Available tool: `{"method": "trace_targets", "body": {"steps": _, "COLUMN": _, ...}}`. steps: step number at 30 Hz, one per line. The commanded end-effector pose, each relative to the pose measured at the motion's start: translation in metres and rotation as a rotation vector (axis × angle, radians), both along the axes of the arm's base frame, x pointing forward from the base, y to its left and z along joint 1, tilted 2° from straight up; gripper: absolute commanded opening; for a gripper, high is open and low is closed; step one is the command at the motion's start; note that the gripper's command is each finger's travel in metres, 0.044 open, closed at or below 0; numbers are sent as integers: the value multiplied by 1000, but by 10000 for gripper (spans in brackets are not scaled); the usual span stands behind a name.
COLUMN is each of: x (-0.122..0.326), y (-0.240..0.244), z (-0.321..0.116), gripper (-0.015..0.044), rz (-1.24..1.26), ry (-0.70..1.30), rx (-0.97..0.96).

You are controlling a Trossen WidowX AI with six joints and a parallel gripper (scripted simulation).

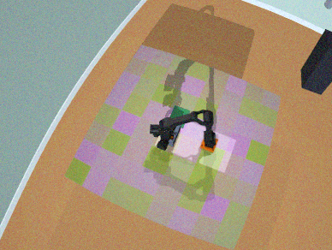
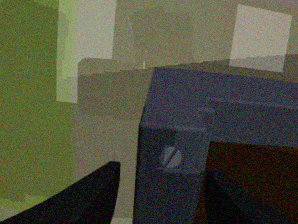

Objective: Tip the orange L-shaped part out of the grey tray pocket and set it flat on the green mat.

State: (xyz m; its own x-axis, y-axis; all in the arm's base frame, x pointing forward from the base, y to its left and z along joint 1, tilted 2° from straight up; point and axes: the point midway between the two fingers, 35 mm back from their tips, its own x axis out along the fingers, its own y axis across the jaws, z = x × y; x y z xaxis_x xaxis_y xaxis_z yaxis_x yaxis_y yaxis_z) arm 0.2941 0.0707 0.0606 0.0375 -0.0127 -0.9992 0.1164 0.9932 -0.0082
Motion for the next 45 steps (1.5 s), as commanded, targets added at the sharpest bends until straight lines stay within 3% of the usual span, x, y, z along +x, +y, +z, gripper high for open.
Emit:
{"method": "trace_targets", "body": {"steps": 1, "x": -1, "y": -1, "z": -7, "gripper": 180, "rz": 3, "ry": 10, "rx": -8}}
{"method": "trace_targets", "body": {"steps": 33, "x": 0, "y": 11, "z": 9, "gripper": 180, "rz": 3, "ry": 10, "rx": -7}}
{"method": "trace_targets", "body": {"steps": 41, "x": -2, "y": 2, "z": 93, "gripper": 180, "rz": 3, "ry": 9, "rx": -8}}
{"method": "trace_targets", "body": {"steps": 45, "x": -4, "y": 1, "z": 103, "gripper": 180, "rz": 3, "ry": 10, "rx": -8}}
